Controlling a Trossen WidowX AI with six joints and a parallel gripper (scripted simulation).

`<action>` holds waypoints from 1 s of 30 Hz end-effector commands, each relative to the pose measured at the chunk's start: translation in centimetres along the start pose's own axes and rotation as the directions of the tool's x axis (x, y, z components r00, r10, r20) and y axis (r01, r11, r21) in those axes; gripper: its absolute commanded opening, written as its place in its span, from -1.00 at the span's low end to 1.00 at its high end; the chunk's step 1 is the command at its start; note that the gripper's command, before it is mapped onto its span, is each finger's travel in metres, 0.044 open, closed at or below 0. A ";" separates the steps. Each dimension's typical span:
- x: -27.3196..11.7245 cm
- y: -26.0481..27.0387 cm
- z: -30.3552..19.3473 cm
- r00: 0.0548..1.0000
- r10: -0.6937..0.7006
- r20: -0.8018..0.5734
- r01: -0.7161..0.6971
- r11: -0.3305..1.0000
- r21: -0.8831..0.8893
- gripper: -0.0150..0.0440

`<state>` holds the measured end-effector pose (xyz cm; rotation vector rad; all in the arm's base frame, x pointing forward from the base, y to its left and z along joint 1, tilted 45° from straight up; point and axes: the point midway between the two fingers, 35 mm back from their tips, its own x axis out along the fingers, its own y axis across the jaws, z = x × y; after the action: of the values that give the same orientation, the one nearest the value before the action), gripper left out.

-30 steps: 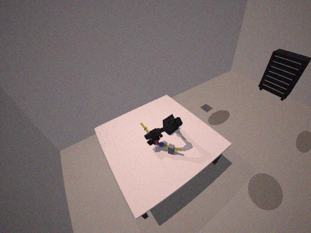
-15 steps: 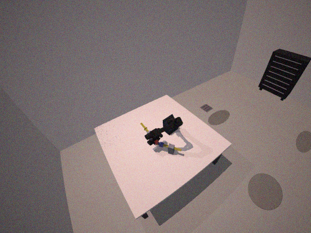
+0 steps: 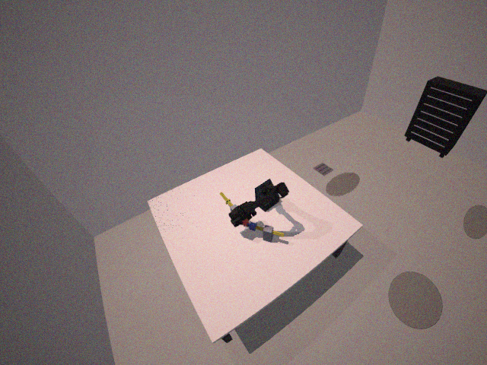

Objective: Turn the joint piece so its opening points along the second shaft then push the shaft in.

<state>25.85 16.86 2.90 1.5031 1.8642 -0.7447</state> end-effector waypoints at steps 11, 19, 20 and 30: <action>0.0 0.0 0.0 1.000 0.000 0.002 0.000 1.000 0.001 -0.49; 0.0 0.0 0.0 1.000 0.000 0.002 0.000 1.000 0.001 0.01; 0.0 0.0 0.0 1.000 0.000 0.002 0.000 1.000 0.001 0.01; 0.0 0.0 0.0 1.000 0.000 0.002 0.000 1.000 0.001 0.81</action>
<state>25.86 16.84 2.90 1.5035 1.8616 -0.7469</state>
